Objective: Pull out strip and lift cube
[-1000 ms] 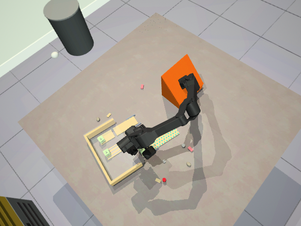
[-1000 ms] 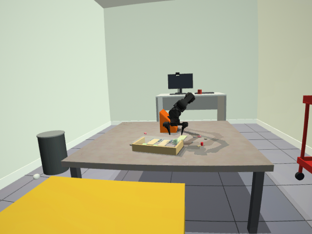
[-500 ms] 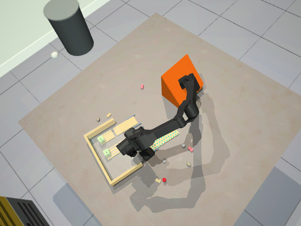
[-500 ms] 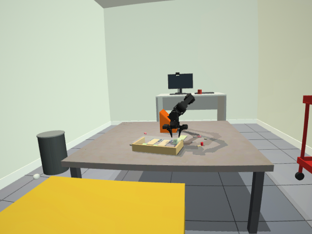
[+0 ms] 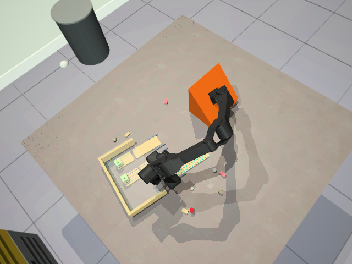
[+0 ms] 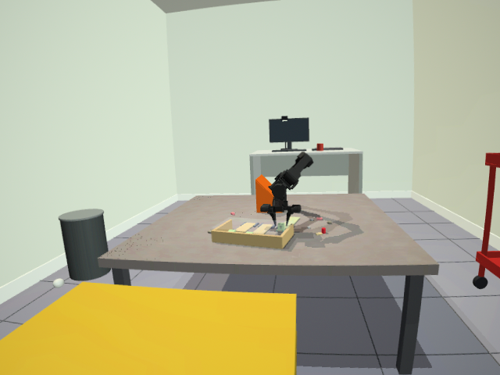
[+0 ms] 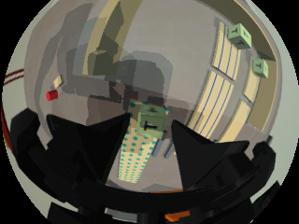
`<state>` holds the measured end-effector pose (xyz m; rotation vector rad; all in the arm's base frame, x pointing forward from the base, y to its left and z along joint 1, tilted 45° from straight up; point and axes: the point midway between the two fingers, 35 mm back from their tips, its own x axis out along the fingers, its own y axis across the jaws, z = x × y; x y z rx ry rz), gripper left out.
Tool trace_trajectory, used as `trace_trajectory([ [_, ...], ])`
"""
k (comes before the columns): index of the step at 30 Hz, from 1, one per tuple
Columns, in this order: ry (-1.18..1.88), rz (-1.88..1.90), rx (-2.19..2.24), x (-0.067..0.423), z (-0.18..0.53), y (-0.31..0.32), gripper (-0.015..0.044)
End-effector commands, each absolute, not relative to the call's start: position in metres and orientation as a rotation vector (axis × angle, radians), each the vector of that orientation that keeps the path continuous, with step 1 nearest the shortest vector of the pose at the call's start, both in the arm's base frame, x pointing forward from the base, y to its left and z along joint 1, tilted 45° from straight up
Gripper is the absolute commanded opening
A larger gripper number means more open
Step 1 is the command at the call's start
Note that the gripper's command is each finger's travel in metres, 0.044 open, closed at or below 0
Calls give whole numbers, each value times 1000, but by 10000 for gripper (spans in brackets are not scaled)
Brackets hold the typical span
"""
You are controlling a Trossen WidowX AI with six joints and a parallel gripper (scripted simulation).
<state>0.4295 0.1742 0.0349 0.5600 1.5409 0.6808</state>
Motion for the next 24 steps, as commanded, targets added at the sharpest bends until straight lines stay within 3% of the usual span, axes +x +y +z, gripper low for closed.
trace_trajectory([
  [1, 1552, 683, 564, 426, 28, 181, 250],
  [11, 1551, 683, 564, 425, 25, 185, 250],
  [15, 1546, 682, 560, 426, 26, 183, 145],
  [22, 1546, 682, 560, 426, 26, 183, 98],
  [24, 1546, 682, 560, 426, 26, 183, 46],
])
